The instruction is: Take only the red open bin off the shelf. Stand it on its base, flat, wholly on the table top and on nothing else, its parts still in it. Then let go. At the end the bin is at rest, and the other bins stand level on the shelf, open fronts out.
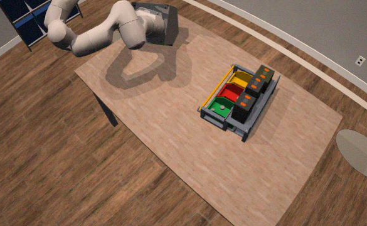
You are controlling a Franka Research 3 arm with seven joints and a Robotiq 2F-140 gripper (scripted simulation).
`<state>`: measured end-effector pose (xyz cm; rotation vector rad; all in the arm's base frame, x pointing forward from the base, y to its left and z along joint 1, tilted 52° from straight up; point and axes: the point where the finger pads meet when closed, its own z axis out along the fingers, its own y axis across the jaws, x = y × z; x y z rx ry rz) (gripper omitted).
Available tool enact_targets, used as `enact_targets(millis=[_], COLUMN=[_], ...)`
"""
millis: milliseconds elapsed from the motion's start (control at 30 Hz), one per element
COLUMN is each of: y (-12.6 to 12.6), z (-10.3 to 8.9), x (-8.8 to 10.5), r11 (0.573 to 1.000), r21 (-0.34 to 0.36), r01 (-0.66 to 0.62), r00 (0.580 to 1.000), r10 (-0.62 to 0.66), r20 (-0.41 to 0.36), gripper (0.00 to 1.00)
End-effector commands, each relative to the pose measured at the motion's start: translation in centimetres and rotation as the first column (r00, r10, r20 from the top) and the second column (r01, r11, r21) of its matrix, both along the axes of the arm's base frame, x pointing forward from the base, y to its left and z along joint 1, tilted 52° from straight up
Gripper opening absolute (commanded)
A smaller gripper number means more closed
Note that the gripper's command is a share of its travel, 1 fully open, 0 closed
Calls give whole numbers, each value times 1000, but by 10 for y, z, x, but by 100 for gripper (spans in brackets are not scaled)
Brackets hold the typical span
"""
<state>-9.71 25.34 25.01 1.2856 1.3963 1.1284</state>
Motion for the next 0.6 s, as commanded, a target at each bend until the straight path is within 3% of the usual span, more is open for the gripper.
enact_targets(millis=[0,100,267,567], y=[-7,-7,-42,-42], z=[0,0,-38,-38], x=[1,1,12,12], r11=[999,999,965,965], r21=[30,30,110,110], r01=[32,32,237,237], r00=[999,999,967,967], r10=[-32,-32,-245,-245], r20=[0,0,72,72], gripper=[57,57,57,57])
